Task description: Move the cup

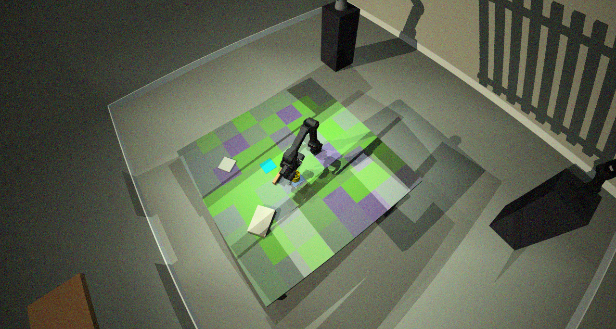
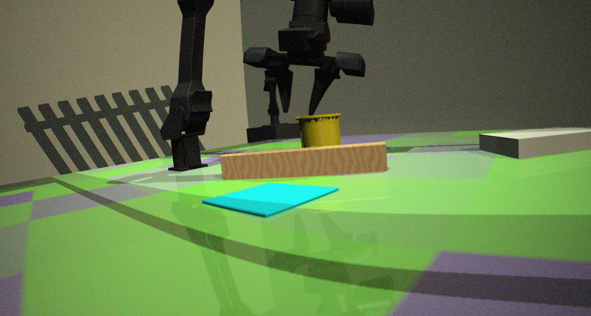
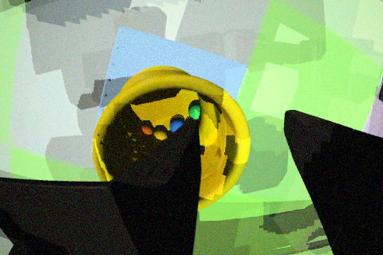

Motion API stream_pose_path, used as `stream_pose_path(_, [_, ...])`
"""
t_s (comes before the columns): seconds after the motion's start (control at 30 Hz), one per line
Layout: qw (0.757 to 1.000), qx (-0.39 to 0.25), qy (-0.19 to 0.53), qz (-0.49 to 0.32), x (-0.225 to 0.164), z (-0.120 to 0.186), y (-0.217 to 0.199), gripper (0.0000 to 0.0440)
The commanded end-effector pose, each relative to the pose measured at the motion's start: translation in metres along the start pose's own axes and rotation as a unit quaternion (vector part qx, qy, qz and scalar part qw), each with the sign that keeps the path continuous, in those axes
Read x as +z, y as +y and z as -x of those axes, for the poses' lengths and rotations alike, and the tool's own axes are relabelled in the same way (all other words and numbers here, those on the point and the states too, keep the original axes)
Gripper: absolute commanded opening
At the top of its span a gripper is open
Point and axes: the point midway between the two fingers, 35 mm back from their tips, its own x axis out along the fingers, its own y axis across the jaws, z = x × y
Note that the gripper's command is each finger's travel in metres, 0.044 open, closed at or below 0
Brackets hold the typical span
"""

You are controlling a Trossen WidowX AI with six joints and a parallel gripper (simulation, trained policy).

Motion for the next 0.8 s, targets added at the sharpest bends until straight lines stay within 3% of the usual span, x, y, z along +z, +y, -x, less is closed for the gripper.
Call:
stream_pose_path(0.0, [1.000,-0.007,-0.004,0.003,0.000,-0.010,-0.001,0.0182])
stream_pose_path(0.43, [0.999,-0.023,-0.006,0.041,-0.004,-0.048,-0.001,0.0177])
stream_pose_path(0.63, [0.998,-0.014,-0.011,0.060,-0.002,-0.054,0.000,0.0049])
stream_pose_path(0.77, [0.998,-0.005,-0.012,0.062,0.000,-0.048,-0.001,0.0013])
